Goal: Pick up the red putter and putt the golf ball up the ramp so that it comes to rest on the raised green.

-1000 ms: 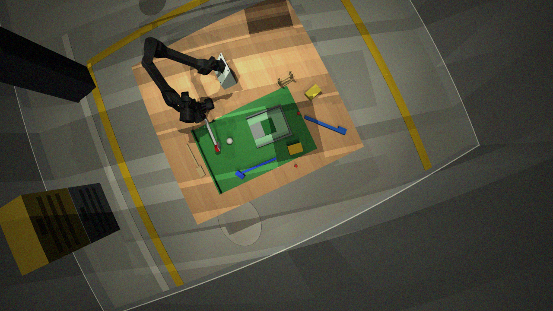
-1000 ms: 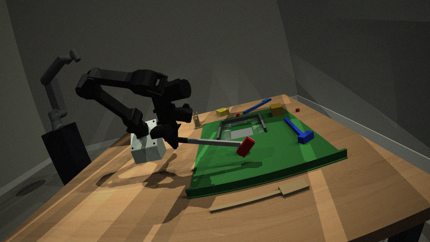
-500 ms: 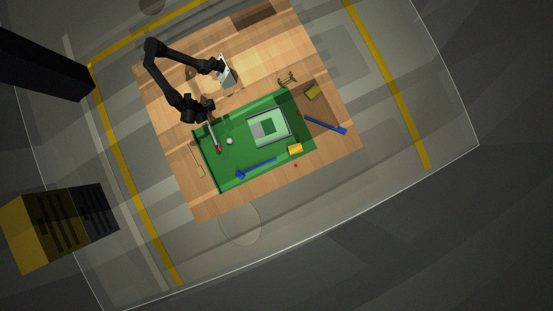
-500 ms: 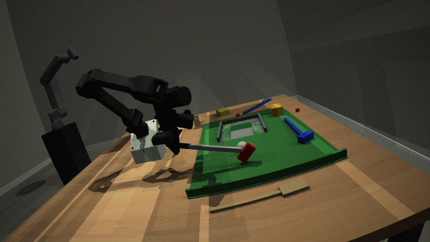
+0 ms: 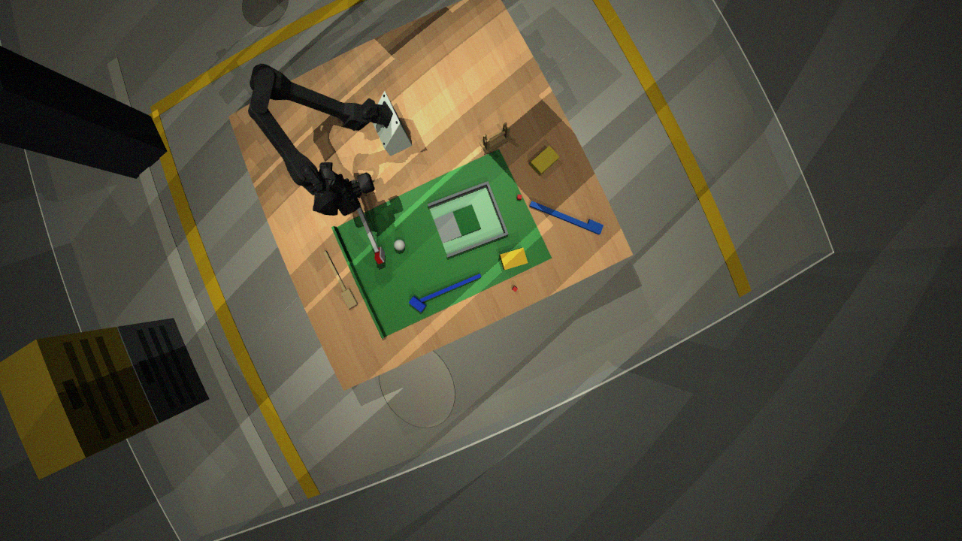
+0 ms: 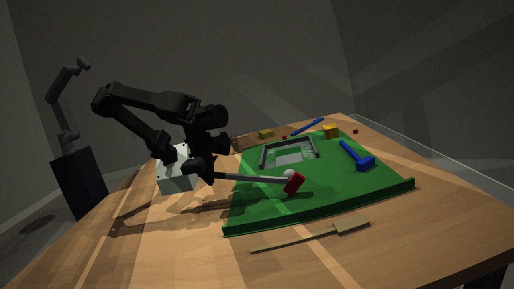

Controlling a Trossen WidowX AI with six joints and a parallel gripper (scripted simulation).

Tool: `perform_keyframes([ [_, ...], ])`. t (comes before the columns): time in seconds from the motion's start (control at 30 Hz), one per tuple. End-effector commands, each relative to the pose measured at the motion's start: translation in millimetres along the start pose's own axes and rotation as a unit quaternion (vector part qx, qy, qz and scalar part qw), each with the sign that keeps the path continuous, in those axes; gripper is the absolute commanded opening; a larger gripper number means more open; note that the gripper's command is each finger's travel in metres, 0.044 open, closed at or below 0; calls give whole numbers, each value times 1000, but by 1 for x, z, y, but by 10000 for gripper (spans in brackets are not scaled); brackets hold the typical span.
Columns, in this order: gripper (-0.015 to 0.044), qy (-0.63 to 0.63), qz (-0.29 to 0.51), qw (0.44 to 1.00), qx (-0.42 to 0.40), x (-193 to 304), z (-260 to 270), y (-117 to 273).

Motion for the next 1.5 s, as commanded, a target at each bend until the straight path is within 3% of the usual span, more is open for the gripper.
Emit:
perform_keyframes([
  [0.0,0,0,-3,1000,-2,-1,-10,0],
  [0.53,0,5,-1,1000,-5,0,-20,-2],
  [0.9,0,3,-2,1000,-7,-7,112,0],
  [1.1,0,4,-2,1000,-8,-7,114,8],
  [1.47,0,4,-2,1000,-8,-7,113,59],
])
Point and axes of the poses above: the point midway between the two fingers, 35 mm back from their tips, its own y axis back along the fingers, its own z axis across the jaws, x = y × z, the point moved 3 cm from there along y, back along the fingers, and after that the axes turned 4 degrees about y, right-handed, at the moved point
